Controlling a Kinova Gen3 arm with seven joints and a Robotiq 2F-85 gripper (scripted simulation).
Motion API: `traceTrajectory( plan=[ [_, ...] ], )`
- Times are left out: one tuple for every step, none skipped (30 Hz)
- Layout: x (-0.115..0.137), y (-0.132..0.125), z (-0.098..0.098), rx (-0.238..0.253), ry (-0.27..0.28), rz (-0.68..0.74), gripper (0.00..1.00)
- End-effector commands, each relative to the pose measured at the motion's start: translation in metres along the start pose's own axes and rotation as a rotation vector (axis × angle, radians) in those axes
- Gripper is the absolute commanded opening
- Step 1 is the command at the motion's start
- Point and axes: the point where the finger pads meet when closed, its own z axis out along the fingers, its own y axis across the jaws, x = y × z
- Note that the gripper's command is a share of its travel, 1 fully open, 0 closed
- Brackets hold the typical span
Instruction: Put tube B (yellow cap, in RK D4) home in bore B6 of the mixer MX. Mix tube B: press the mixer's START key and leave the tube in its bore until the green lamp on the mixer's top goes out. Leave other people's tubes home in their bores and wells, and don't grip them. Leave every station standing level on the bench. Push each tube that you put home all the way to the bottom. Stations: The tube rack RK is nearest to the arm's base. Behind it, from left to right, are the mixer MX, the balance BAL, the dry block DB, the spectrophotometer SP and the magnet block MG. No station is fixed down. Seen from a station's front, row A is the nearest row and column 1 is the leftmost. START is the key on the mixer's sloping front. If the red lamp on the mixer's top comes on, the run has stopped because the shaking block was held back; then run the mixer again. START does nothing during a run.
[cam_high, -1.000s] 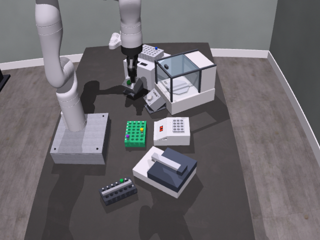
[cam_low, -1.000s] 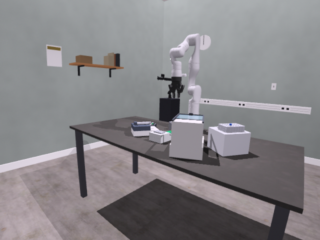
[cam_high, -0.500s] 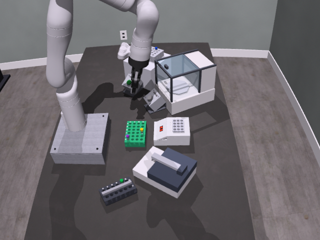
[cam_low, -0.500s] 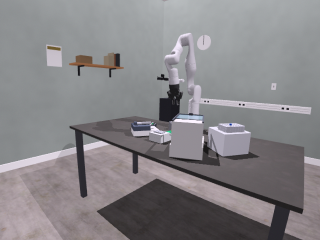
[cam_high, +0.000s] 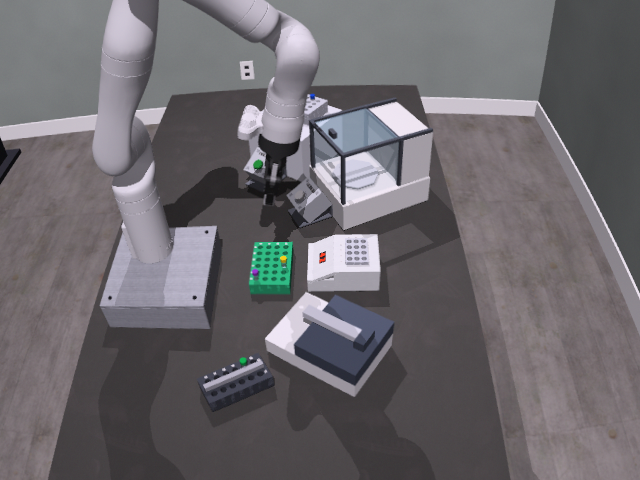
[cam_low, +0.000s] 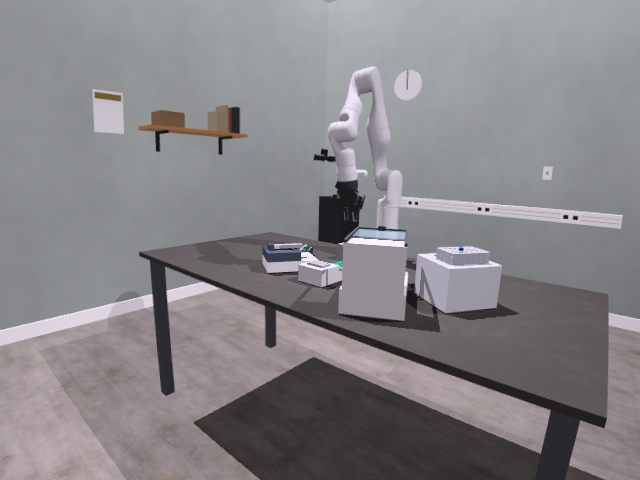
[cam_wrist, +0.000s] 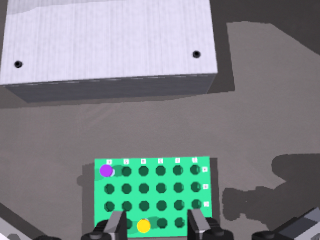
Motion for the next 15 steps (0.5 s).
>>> traceTrajectory(
  plan=[
    [-0.002, 0.000, 0.008, 0.000, -0.001, 0.000, 0.42],
    [-0.003, -0.001, 0.011, 0.000, -0.001, 0.000, 0.42],
    [-0.004, -0.001, 0.014, 0.000, -0.001, 0.000, 0.42],
    [-0.004, -0.001, 0.018, 0.000, -0.001, 0.000, 0.42],
    [-0.005, -0.001, 0.021, 0.000, -0.001, 0.000, 0.42],
    [-0.006, -0.001, 0.024, 0.000, -0.001, 0.000, 0.42],
    [-0.006, -0.001, 0.027, 0.000, -0.001, 0.000, 0.42],
    [-0.007, -0.001, 0.031, 0.000, -0.001, 0.000, 0.42],
    [-0.008, -0.002, 0.034, 0.000, -0.001, 0.000, 0.42],
    [-0.008, -0.002, 0.037, 0.000, -0.001, 0.000, 0.42],
    [-0.008, -0.002, 0.037, 0.000, -0.001, 0.000, 0.42],
    [-0.008, -0.002, 0.037, 0.000, -0.001, 0.000, 0.42],
    [-0.009, -0.002, 0.040, 0.000, -0.001, 0.000, 0.42],
    [-0.010, -0.002, 0.044, 0.000, -0.001, 0.000, 0.42],
    [-0.010, -0.002, 0.047, 0.000, -0.001, 0.000, 0.42]
  ],
)
